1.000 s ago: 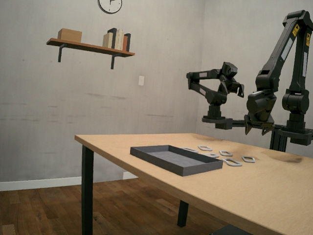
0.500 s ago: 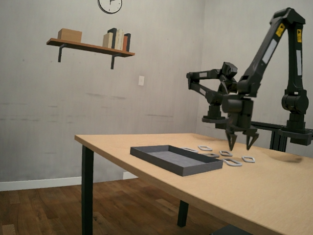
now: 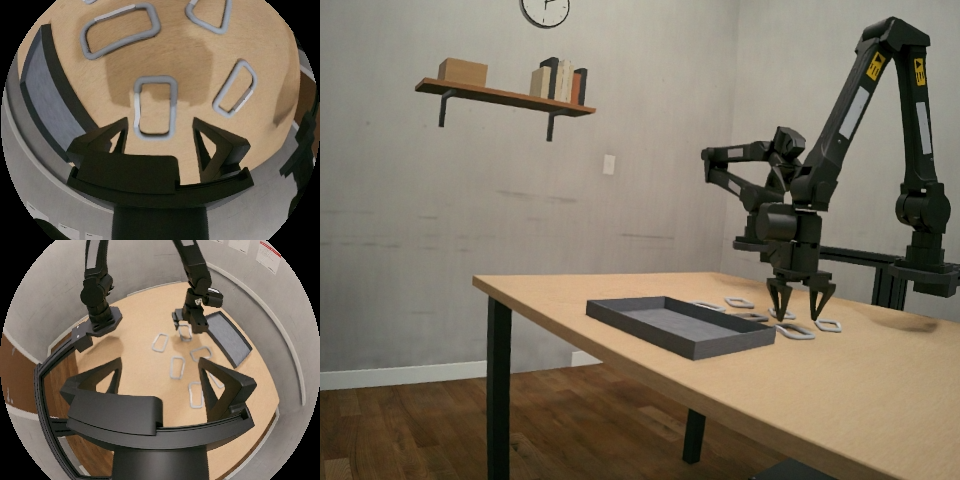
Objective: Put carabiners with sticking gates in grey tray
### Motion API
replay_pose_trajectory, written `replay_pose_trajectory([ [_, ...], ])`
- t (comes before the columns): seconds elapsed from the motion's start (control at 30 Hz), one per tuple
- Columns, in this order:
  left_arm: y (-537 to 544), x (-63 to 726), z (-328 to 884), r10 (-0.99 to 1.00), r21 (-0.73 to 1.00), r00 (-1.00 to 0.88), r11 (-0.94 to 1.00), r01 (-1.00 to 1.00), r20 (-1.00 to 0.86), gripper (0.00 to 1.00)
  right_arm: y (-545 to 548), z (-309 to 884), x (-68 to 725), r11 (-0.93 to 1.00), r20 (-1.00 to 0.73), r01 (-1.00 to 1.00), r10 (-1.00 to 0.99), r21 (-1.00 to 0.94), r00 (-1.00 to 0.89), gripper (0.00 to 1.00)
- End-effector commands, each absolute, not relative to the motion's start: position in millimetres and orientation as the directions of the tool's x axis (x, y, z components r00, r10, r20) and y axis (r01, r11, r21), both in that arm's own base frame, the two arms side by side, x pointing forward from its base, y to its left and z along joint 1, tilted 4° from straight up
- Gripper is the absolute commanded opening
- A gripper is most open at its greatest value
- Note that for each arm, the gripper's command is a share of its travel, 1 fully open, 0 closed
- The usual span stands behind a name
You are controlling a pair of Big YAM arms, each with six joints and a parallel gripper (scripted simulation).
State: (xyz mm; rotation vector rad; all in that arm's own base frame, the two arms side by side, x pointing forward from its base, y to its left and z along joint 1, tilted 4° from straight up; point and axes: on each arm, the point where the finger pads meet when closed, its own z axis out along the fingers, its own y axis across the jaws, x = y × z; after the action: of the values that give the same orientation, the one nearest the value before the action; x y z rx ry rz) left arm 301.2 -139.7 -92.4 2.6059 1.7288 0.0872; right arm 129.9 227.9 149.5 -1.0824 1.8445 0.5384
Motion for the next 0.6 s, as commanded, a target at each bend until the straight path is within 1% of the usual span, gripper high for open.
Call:
replay_pose_trajectory([
  [0.0,-141.4,319.6,-93.1,0.934,0.068,0.357,-0.358,0.931,0.038,0.83,228.5,154.5,130.7,0.528,-0.868,-0.847,-0.447,-0.063,-0.214,1.00],
  [0.53,-143.9,326.2,-113.5,0.932,0.068,0.362,-0.364,0.929,0.038,0.83,228.5,154.5,130.7,0.528,-0.868,-0.847,-0.447,-0.063,-0.214,1.00],
  [0.57,-143.4,325.5,-114.8,0.932,0.066,0.361,-0.363,0.929,0.038,0.72,228.5,154.5,130.7,0.528,-0.868,-0.847,-0.447,-0.063,-0.214,1.00],
])
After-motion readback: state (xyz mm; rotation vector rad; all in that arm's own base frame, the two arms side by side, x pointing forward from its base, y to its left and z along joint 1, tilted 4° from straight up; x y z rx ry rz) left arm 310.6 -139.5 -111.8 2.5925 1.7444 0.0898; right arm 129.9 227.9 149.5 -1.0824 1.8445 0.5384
